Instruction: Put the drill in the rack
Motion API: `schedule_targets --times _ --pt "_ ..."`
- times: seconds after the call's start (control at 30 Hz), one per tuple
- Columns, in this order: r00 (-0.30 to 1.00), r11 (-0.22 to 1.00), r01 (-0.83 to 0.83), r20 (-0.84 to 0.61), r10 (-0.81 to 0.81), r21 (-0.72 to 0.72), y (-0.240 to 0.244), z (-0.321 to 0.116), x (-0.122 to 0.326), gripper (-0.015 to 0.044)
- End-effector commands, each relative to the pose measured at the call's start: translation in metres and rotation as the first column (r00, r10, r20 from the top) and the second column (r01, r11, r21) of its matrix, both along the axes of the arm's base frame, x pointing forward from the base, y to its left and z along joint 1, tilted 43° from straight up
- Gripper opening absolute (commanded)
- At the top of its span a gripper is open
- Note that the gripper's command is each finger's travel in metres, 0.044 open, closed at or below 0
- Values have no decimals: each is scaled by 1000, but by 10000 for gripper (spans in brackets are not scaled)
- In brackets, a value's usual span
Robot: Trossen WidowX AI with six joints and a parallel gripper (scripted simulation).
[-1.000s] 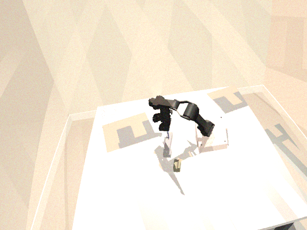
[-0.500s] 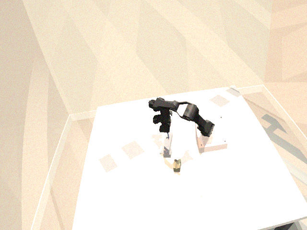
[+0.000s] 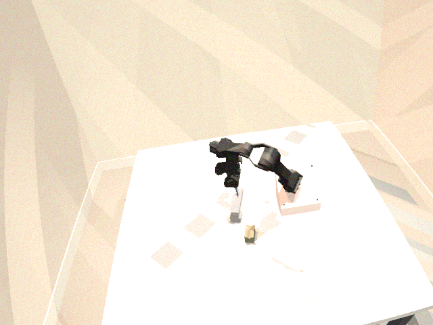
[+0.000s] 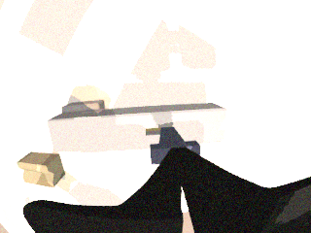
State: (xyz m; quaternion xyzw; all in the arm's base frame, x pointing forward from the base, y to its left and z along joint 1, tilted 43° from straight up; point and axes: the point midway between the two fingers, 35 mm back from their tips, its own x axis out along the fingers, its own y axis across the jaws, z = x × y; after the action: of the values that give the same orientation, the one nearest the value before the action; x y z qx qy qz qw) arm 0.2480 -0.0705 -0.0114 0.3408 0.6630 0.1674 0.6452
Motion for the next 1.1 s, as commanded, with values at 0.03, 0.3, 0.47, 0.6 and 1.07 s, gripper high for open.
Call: schedule_targets --times 0.03,0.3,0.47,0.6,1.07 --pt "1000 1000 -10 -15 10 10 8 -5 -3 0" --pt "1000 1000 -10 -15 10 10 10 -6 -5 0" --pt "1000 1000 -10 -15 10 10 11 -7 -6 0" --pt "1000 1000 -10 -15 10 10 13 -7 -6 0" --pt "1000 1000 -10 -15 10 10 16 -10 -7 0"
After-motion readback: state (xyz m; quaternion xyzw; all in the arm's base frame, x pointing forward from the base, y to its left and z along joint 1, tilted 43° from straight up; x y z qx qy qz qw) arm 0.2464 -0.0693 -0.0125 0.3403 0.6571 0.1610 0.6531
